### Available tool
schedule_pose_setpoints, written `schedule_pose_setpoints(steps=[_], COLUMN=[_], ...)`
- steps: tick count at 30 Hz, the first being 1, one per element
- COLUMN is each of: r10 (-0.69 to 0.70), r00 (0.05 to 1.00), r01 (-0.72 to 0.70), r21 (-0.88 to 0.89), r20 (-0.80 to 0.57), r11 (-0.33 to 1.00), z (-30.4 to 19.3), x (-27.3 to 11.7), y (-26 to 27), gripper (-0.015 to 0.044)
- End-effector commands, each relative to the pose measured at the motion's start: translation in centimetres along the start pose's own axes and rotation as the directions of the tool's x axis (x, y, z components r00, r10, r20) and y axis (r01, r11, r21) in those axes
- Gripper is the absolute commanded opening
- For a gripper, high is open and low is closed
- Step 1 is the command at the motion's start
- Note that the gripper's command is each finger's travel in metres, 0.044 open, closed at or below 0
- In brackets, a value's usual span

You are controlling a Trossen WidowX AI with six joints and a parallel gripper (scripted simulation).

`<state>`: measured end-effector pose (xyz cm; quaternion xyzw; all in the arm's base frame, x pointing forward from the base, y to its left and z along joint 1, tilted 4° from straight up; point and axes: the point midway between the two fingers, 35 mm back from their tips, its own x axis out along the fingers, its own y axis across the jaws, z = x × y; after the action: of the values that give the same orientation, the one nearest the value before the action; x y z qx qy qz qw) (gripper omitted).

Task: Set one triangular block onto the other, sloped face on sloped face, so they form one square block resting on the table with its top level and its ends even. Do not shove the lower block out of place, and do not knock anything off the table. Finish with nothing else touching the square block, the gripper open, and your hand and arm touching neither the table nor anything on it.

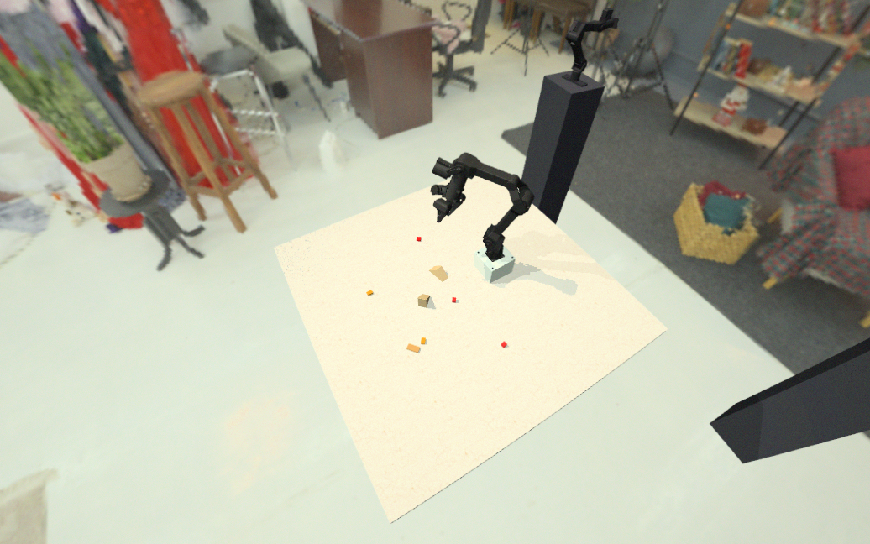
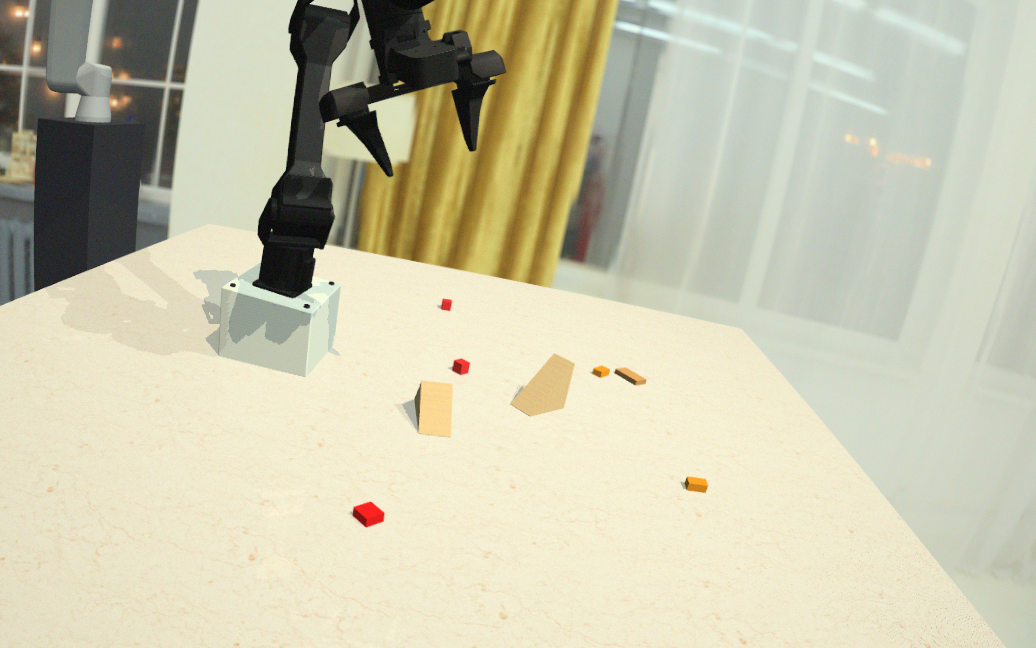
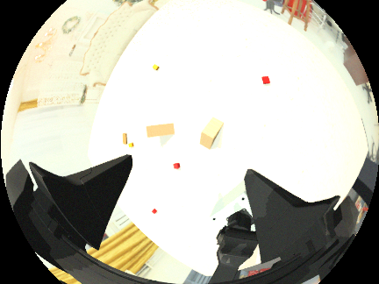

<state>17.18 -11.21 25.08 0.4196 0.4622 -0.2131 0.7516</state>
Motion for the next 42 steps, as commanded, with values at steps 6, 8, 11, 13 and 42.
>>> schedule_pose_setpoints(steps=[6,8,11,13,42], r10=[-0.068,-0.079,-0.087,-0.087,-0.073], r00=[0.936,0.909,0.859,0.820,0.625], r01=[0.116,0.148,0.200,0.239,0.411], r21=[0.122,0.140,0.176,0.201,0.248], r20=[-0.346,-0.409,-0.504,-0.566,-0.777], r11=[0.986,0.979,0.964,0.950,0.877], z=[4.4,4.9,5.4,5.5,-2.5], x=[8.4,10.5,13.5,15.4,28.4], y=[-1.4,-1.7,-2.2,-2.5,-5.1], gripper=[0.0440,0.0440,0.0440,0.0440,0.0440])
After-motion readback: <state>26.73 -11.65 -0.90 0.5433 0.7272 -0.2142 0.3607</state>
